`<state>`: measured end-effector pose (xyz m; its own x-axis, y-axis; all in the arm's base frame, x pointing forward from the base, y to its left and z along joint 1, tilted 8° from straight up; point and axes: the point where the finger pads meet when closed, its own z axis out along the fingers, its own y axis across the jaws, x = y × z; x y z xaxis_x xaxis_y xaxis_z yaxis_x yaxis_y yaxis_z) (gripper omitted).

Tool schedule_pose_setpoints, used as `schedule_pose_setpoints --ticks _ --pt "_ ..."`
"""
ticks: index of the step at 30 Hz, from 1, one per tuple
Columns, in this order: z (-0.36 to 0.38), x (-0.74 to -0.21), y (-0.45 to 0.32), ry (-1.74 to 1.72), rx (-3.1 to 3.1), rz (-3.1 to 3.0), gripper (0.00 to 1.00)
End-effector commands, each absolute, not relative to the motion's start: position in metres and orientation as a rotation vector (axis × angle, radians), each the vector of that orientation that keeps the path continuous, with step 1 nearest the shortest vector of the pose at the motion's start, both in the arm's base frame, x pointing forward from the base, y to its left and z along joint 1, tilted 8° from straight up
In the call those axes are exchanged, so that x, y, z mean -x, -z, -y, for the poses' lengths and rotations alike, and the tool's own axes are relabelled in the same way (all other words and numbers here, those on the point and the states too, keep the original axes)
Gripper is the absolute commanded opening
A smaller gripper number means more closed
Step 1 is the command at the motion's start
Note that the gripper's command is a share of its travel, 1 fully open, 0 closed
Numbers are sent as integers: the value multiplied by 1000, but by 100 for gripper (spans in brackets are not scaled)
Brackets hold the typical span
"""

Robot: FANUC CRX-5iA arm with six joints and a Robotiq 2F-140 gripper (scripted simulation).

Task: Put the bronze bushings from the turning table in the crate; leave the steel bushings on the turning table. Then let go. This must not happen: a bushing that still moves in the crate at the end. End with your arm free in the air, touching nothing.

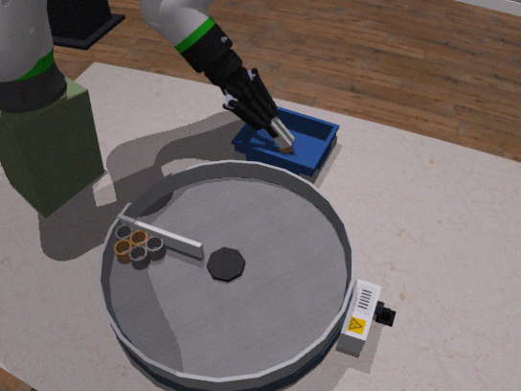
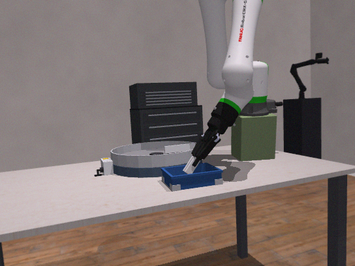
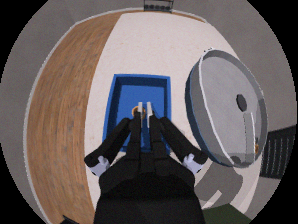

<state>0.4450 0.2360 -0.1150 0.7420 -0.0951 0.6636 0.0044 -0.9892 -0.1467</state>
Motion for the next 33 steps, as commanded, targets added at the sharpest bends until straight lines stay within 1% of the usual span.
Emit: schedule_pose_setpoints --ticks 1,23,33 --pt "-236 -445 115 1079 2801 -73 7" --pt "-236 -445 114 1079 2801 -73 7" --pt "-233 -444 95 1079 2801 -73 7"
